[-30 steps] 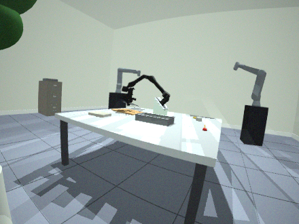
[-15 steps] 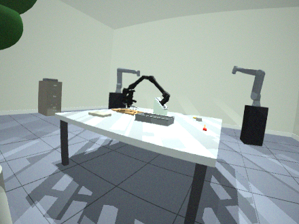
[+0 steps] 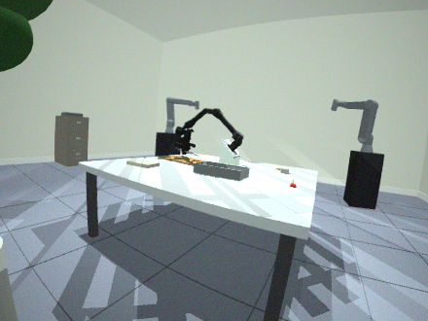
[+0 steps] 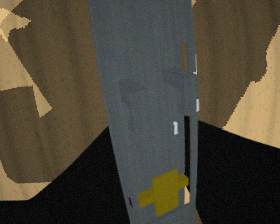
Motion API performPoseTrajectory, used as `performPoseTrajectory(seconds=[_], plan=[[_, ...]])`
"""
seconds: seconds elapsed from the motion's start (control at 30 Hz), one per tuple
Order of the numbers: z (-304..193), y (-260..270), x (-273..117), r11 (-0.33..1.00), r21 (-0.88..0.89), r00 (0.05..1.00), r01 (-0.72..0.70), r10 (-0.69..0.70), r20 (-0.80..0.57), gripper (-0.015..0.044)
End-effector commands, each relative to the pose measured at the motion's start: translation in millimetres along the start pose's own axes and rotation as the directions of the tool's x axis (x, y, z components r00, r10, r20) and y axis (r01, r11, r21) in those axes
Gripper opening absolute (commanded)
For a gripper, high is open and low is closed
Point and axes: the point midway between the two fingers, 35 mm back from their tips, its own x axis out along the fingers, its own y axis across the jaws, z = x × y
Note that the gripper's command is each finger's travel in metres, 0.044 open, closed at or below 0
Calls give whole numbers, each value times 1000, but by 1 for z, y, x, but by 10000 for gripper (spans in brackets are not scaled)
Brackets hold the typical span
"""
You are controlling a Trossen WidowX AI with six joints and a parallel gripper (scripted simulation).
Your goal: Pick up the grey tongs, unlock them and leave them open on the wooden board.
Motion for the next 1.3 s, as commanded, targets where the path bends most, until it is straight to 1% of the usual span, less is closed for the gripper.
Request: performPoseTrajectory(seconds=[0.0,0.4,0.43,0.57,0.67,0.87,1.0,1.2,1.27], plan=[[0,0,0,1000,0,1000,0,0,0,113],[0,0,0,1000,0,1000,0,0,0,427],[0,0,0,1000,0,1000,0,0,0,440],[3,-5,-6,1000,2,1000,3,-3,-2,440],[11,-26,-27,1000,9,1000,13,-13,-13,440],[22,-104,-90,999,16,997,42,-40,-73,440],[18,-148,-117,999,13,993,49,-47,-112,440],[18,-150,-118,999,12,992,49,-47,-114,440],[19,-149,-125,999,15,993,47,-45,-113,440]])
